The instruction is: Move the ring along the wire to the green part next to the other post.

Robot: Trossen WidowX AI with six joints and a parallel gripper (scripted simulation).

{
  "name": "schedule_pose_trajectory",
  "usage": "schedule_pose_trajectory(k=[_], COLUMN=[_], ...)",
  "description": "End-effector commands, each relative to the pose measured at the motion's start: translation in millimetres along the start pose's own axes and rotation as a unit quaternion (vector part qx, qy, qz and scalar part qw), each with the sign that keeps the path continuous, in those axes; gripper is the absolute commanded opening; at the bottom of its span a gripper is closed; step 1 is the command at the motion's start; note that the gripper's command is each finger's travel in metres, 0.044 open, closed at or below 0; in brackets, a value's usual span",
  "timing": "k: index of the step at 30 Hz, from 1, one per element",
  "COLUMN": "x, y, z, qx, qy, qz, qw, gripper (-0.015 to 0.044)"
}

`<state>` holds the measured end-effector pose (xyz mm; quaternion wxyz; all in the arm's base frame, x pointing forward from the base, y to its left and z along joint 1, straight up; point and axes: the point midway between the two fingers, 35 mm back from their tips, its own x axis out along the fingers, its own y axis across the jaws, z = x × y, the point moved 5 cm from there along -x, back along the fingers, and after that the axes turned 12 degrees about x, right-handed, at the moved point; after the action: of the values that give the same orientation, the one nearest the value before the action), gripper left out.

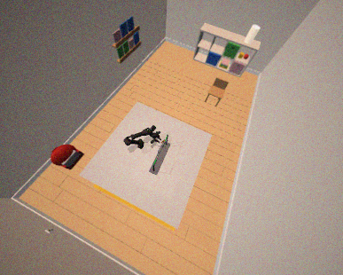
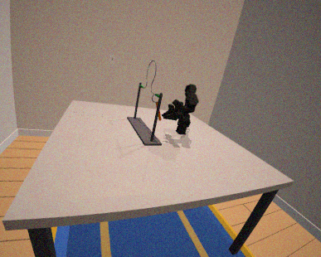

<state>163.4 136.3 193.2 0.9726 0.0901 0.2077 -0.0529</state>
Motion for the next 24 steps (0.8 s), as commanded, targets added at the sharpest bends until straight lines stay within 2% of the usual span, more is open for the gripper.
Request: schedule_pose_trajectory(k=[1,3,5,10,14,24], x=[0,0,-5,-44,-50,-50], y=[-1,-1,1,0,0,0], z=[0,0,-1,-1,1,1], qx=[0.001,0.001,0.001,0.0,0.0,0.0], qy=[-0.002,-0.002,0.004,0.003,-0.001,-0.001], qz=[-0.001,-0.001,-0.001,-0.002,0.0,0.0], qw=[1.0,1.0,1.0,1.0,1.0,1.0], gripper=[0.016,0.016,0.0212,0.0344,0.044,0.044])
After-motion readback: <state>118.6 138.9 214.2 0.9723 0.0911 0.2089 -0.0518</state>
